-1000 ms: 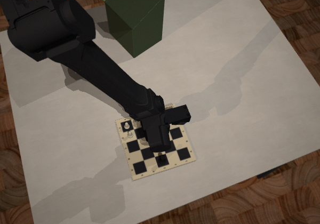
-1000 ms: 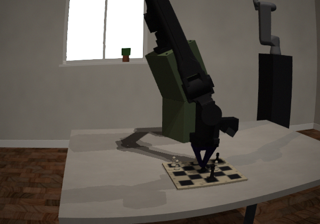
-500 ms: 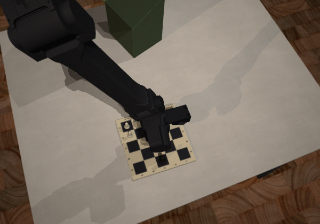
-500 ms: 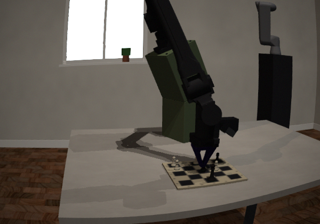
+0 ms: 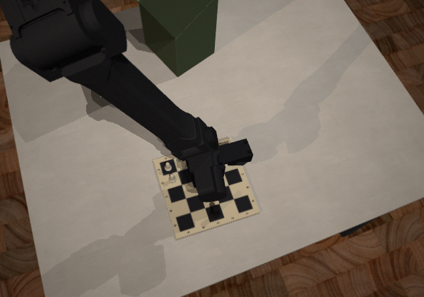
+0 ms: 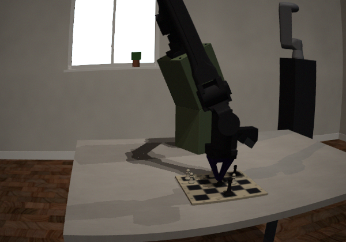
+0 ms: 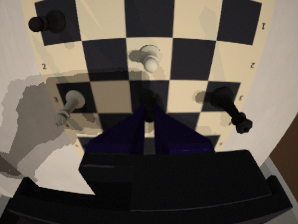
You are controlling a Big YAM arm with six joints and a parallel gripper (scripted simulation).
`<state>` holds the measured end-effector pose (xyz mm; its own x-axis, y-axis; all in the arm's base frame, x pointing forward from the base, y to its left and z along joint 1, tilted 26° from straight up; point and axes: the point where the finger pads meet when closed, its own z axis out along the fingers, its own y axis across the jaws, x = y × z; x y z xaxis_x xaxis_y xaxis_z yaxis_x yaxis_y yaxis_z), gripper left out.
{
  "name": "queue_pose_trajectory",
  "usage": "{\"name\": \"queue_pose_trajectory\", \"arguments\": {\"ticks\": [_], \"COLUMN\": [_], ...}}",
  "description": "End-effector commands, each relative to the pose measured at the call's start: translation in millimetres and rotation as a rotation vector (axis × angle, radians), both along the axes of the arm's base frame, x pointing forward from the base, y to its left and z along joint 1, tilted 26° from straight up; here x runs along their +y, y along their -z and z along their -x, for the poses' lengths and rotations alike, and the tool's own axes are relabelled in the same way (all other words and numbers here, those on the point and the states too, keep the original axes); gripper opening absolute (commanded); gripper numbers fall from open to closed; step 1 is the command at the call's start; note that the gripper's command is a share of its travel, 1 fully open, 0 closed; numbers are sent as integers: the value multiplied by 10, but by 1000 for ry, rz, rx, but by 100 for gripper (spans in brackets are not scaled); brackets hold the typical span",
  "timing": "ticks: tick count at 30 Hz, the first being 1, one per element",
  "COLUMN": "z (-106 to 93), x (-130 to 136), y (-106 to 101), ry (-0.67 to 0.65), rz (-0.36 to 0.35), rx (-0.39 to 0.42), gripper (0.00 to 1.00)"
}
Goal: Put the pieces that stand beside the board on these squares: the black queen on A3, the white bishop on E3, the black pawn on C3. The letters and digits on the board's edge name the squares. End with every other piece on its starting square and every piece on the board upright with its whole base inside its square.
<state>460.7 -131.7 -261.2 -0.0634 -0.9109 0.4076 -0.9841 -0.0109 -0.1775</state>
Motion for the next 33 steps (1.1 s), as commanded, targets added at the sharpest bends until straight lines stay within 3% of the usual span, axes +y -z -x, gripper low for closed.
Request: {"name": "queue_pose_trajectory", "arguments": {"ticks": [1,33], "z": [45,62], "x": [44,-29], "y": [112,139], "ry": [-19,-5], "rz": [1,0], "rx": [16,17], "gripper": [0,0]}}
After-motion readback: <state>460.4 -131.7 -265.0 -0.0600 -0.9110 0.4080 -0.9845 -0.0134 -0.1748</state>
